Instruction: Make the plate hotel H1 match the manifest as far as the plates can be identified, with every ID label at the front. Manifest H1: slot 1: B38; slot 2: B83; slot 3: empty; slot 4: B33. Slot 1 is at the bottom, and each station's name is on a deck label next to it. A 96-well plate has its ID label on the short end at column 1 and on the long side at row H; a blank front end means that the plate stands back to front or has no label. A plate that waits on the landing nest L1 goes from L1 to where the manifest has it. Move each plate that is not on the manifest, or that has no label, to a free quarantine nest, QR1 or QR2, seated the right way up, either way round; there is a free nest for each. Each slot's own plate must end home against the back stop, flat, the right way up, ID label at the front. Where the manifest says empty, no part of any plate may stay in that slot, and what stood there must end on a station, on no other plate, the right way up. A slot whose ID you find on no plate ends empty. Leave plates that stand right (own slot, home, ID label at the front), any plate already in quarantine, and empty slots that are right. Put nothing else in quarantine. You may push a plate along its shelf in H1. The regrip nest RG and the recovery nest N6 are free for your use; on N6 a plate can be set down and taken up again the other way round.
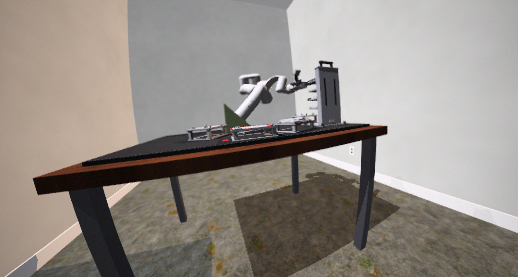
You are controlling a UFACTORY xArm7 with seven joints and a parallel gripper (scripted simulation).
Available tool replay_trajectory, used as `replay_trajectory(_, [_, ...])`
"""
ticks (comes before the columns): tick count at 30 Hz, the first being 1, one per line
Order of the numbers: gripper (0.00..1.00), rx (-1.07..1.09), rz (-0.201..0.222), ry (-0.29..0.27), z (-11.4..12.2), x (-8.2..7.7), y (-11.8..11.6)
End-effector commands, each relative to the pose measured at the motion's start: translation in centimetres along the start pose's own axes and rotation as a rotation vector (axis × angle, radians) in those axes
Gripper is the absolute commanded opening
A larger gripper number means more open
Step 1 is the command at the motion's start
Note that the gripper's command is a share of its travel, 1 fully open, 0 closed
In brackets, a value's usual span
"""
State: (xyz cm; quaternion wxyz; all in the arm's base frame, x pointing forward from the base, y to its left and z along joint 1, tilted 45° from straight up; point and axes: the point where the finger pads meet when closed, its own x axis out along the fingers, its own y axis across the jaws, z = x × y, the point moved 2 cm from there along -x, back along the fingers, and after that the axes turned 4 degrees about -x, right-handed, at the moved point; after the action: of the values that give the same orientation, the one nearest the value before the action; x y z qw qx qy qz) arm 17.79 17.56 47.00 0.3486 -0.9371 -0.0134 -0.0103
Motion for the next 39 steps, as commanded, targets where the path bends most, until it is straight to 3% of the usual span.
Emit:
replay_trajectory(1, [1.0, 0.002, -0.001, 0.0, 0.9, 0.0, -0.1])
replay_trajectory(15, [1.0, 0.002, 0.0, 0.0, 4.1, 0.0, -0.3])
replay_trajectory(24, [1.0, 0.002, 0.0, 0.0, 4.1, 1.0, -0.3])
replay_trajectory(31, [1.0, 0.003, 0.0, 0.0, 4.1, 2.9, -0.3])
replay_trajectory(39, [1.0, 0.003, 0.0, 0.0, 4.1, 3.0, -0.3])
